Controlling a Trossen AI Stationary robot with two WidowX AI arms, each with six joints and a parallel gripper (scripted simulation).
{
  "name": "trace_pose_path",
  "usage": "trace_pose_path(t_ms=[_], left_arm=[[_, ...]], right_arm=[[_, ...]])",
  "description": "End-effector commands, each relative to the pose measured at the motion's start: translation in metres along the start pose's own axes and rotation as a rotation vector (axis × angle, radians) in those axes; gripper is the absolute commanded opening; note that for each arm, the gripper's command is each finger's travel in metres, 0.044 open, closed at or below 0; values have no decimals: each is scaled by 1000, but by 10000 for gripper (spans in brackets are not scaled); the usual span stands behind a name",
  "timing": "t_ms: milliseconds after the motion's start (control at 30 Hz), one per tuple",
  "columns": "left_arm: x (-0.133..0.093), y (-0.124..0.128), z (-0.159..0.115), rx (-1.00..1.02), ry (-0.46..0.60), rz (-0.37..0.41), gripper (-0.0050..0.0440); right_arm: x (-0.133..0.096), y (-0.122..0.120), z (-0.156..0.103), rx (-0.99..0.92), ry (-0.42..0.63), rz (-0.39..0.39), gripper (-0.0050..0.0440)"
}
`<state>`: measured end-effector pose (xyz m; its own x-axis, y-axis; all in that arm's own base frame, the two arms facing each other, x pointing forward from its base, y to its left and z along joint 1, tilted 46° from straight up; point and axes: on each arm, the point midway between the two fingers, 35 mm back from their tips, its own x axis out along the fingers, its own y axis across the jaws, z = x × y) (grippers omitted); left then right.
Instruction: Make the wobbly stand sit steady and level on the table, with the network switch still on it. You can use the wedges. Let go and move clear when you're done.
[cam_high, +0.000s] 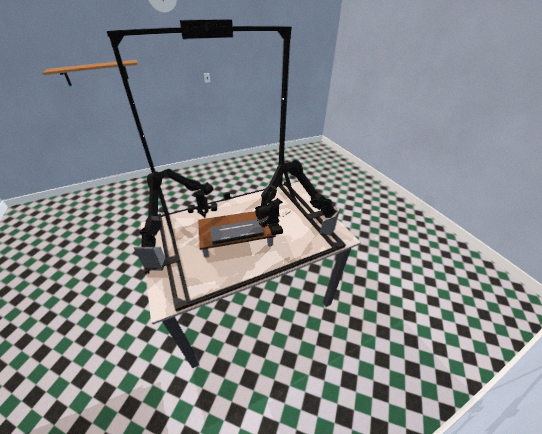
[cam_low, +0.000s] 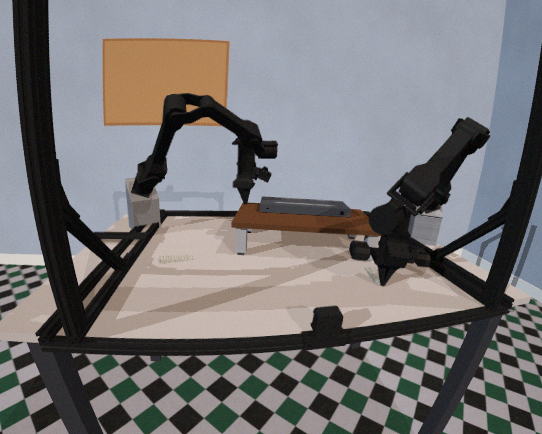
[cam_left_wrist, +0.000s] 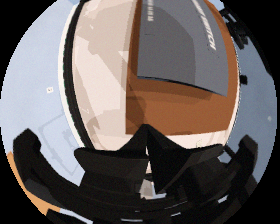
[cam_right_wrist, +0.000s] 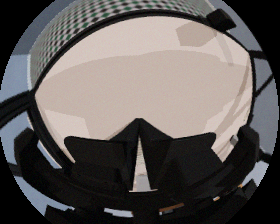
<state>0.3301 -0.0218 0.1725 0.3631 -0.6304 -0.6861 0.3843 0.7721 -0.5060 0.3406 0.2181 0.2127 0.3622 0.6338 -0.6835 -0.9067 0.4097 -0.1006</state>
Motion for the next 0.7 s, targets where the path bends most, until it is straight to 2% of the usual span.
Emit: trace_pose_path(t_ms=[0,600,633,667], left_arm=[[8,1,-1,4,17,-7,0],[8,1,-1,4,17,-7,0],[8,1,-1,4,17,-7,0],[8,1,-1,4,17,-7,0]], right_arm=[[0,0,0,-130,8,16,0],[0,0,0,-130,8,16,0],[0,-2,-12,-130,8,16,0],[0,-2,-12,-130,8,16,0]])
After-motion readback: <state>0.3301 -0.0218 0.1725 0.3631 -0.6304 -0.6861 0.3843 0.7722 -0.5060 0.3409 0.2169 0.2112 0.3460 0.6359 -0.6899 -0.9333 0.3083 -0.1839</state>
